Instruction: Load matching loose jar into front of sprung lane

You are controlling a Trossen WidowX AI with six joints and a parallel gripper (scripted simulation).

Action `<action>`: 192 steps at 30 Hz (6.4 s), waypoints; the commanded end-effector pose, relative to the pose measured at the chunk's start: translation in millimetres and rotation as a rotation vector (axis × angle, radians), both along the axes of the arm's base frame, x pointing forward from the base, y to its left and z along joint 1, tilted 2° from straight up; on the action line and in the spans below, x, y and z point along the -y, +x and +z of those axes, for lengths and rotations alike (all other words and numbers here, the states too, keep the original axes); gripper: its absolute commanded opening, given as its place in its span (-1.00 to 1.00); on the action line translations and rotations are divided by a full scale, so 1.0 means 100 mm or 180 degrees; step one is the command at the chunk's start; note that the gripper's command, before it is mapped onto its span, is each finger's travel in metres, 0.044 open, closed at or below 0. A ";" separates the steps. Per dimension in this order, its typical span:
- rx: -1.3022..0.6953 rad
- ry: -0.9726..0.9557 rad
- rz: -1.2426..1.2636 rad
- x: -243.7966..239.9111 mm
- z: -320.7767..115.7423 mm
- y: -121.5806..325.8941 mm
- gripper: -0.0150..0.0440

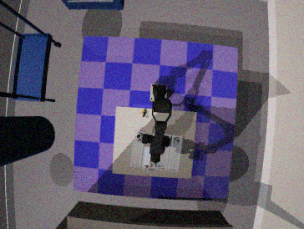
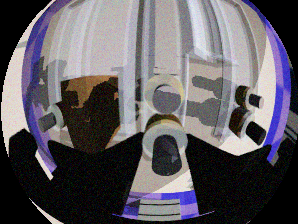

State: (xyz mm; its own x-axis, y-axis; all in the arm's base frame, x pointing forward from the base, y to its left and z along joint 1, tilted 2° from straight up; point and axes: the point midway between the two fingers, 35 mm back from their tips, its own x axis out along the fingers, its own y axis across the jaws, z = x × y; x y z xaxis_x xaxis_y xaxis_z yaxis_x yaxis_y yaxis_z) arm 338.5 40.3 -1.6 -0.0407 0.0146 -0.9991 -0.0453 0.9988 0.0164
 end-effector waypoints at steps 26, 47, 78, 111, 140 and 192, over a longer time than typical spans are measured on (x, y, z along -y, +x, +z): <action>0.0113 0.0004 0.0013 -0.01 0.01 0.13 -0.49; 0.0112 0.0004 0.0013 -0.01 -0.06 0.13 -0.49; 0.0112 0.0004 0.0013 -0.01 -0.18 0.11 -0.49; 0.0110 0.0004 0.0013 -0.01 -0.24 0.06 -0.49; 0.0109 0.0004 0.0013 -0.01 -0.24 0.01 -0.49; 0.0107 0.0004 0.0013 0.00 -0.23 -0.07 0.46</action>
State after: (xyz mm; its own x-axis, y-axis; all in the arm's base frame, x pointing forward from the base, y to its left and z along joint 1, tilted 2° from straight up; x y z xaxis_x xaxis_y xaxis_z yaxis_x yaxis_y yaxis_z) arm 331.8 40.5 -26.2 -0.0073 0.0172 -0.9998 -0.0495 0.9986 0.0175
